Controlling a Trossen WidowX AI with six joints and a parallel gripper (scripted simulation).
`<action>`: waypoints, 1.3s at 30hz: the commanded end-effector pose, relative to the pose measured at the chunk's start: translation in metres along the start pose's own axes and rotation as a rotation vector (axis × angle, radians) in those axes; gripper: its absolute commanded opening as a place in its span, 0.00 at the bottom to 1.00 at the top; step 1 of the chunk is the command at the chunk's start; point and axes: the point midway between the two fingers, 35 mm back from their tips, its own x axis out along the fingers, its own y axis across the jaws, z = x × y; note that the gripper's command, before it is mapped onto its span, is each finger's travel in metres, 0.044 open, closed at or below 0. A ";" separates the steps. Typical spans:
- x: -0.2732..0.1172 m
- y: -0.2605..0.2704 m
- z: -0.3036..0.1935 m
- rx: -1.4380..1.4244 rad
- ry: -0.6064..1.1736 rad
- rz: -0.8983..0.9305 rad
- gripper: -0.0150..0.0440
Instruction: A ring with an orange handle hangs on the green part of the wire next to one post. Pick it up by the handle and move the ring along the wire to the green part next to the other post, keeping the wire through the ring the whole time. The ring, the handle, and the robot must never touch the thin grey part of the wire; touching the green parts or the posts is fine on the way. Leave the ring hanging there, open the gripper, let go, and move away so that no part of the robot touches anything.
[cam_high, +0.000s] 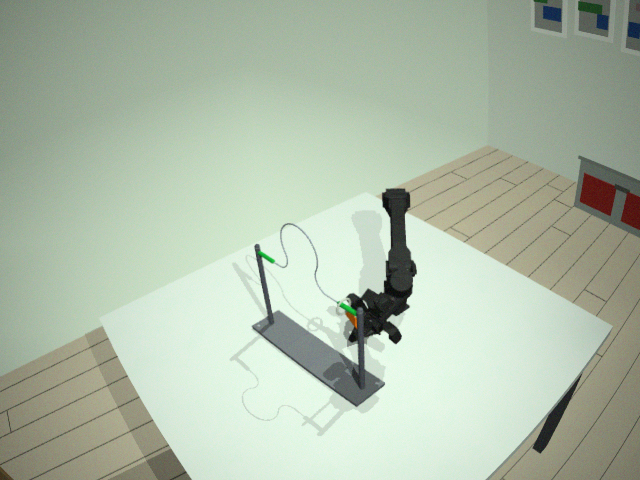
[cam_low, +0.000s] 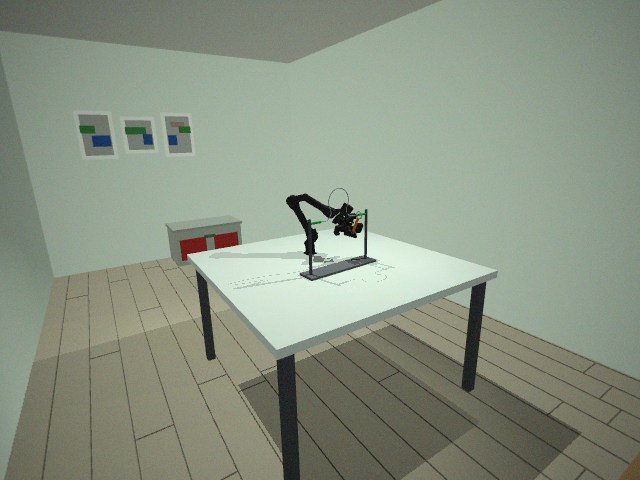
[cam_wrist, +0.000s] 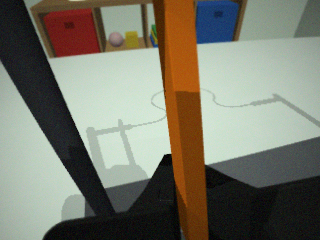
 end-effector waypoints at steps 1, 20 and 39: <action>0.002 0.000 -0.004 0.003 -0.001 -0.005 0.00; 0.004 0.000 -0.010 0.003 -0.001 -0.005 0.00; -0.003 0.002 -0.010 0.001 0.005 -0.002 0.53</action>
